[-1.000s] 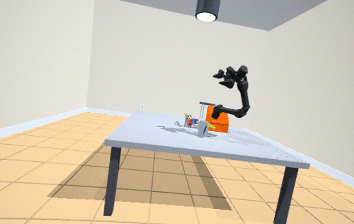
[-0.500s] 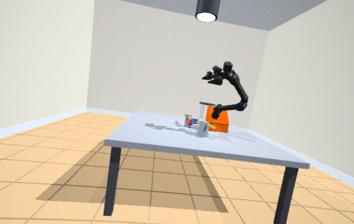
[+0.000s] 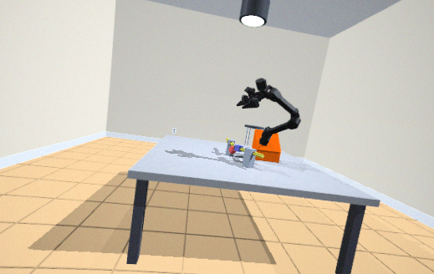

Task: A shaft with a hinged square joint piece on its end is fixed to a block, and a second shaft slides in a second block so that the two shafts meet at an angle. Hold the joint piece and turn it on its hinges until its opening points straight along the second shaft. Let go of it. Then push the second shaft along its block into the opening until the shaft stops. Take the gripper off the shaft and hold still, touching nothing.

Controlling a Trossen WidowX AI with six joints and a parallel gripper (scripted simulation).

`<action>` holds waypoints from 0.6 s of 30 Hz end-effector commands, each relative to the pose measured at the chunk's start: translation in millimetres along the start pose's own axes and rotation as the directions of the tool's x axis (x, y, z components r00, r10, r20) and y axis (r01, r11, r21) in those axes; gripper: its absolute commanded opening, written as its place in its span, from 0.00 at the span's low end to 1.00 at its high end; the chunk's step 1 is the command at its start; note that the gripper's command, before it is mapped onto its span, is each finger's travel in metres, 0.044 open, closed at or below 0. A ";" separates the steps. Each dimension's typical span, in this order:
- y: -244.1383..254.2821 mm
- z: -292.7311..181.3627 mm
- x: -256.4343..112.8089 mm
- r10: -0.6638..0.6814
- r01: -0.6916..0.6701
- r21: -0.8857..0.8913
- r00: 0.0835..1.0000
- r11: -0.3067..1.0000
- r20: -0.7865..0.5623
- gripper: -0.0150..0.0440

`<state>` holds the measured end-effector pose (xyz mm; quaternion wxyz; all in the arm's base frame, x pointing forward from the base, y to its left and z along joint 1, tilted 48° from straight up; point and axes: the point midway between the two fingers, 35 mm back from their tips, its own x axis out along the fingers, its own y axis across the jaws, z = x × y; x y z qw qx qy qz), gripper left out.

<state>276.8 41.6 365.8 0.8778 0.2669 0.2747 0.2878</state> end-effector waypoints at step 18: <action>-72.8 -132.7 100.3 0.060 0.071 0.196 0.805 0.978 -0.590 1.00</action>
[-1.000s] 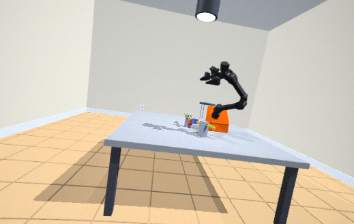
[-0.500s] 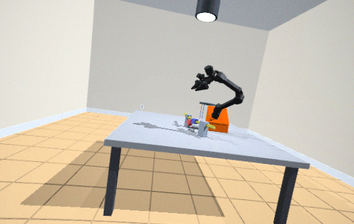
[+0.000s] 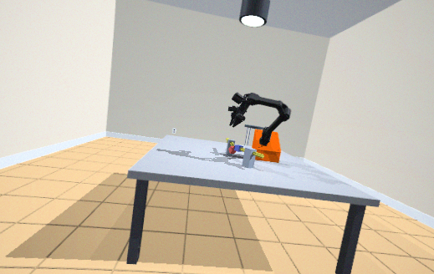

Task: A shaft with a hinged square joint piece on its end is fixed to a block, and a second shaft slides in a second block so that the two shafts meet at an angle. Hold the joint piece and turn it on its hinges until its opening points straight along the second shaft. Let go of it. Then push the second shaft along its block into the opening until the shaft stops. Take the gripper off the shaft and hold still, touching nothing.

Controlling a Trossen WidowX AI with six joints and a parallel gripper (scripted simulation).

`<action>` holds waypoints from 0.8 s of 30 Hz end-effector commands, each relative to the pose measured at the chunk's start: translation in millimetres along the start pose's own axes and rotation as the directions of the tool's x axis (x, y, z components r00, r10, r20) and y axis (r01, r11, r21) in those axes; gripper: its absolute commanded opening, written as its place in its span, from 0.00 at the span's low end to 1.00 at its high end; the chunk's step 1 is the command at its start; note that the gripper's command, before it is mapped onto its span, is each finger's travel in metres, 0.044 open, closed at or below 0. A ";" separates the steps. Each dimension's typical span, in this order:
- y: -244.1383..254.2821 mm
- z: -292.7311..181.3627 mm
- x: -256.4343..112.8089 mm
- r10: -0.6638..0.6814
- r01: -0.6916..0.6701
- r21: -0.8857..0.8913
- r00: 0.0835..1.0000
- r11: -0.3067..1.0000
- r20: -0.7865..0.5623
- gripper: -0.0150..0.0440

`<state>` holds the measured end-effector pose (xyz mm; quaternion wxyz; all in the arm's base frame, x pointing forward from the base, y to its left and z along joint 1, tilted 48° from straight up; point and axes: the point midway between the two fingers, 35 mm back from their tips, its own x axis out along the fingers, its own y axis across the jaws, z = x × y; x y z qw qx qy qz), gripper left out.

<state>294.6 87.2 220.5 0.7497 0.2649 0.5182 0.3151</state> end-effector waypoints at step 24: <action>-32.4 -68.1 71.2 0.044 -0.095 -0.100 0.906 0.990 -0.421 1.00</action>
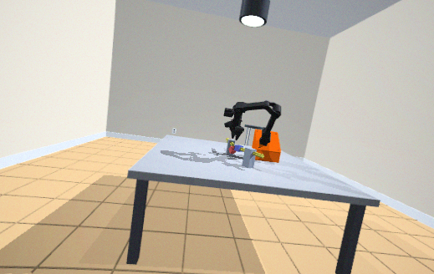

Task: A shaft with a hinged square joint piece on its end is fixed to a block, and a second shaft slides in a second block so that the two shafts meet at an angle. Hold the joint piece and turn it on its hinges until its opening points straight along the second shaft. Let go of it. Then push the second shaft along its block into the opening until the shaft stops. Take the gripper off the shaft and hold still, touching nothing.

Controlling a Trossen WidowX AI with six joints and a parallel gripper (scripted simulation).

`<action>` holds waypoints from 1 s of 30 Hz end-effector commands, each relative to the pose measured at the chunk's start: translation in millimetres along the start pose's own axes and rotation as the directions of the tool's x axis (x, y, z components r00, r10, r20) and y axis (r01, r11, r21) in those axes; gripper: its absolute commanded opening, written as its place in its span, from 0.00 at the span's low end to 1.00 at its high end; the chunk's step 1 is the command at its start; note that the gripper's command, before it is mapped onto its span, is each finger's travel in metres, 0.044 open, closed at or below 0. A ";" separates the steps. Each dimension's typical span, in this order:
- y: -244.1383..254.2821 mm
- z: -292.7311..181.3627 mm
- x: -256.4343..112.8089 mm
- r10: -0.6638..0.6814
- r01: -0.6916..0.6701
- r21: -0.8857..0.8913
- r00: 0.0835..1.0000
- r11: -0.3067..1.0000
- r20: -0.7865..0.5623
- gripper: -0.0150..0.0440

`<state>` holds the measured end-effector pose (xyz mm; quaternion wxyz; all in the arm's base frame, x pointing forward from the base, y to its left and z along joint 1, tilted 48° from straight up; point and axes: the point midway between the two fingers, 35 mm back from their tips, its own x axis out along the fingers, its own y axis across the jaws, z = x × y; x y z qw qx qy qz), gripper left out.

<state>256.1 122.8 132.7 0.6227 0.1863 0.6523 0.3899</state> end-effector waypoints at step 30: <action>-3.6 0.0 9.2 0.113 -0.109 -0.756 0.993 0.646 -0.046 1.00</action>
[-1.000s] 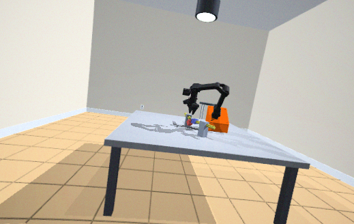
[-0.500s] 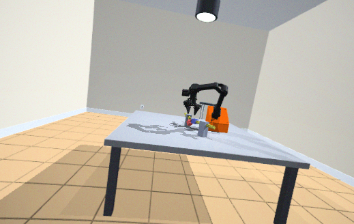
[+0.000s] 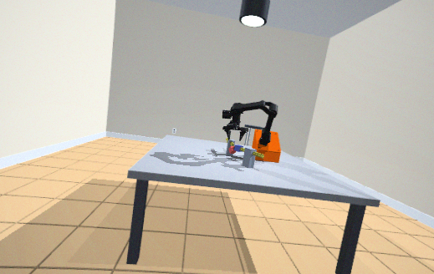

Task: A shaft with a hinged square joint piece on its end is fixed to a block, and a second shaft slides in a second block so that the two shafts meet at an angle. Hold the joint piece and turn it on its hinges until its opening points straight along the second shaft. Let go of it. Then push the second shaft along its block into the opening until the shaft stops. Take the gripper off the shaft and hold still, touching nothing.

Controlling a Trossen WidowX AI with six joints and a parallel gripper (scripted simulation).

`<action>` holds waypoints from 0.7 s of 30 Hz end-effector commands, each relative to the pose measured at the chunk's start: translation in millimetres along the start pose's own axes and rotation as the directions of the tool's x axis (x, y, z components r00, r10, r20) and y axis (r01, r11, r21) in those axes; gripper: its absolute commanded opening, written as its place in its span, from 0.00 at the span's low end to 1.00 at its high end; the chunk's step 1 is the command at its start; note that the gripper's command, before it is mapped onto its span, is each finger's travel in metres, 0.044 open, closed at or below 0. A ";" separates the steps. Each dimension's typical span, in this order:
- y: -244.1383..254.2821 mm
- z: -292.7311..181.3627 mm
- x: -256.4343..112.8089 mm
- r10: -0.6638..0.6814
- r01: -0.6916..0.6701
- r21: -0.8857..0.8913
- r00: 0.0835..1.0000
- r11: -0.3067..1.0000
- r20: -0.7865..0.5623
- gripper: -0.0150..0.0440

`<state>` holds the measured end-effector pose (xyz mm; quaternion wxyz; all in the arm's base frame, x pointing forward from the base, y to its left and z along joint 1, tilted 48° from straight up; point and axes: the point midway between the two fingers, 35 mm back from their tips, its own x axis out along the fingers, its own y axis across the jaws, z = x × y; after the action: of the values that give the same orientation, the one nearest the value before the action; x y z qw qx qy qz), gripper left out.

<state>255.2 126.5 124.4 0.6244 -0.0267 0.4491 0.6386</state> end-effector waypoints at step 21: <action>-3.7 -0.1 5.1 0.075 -0.030 -0.595 0.996 0.803 0.050 1.00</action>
<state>256.6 128.9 119.8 0.5903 -0.1649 0.2440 0.7516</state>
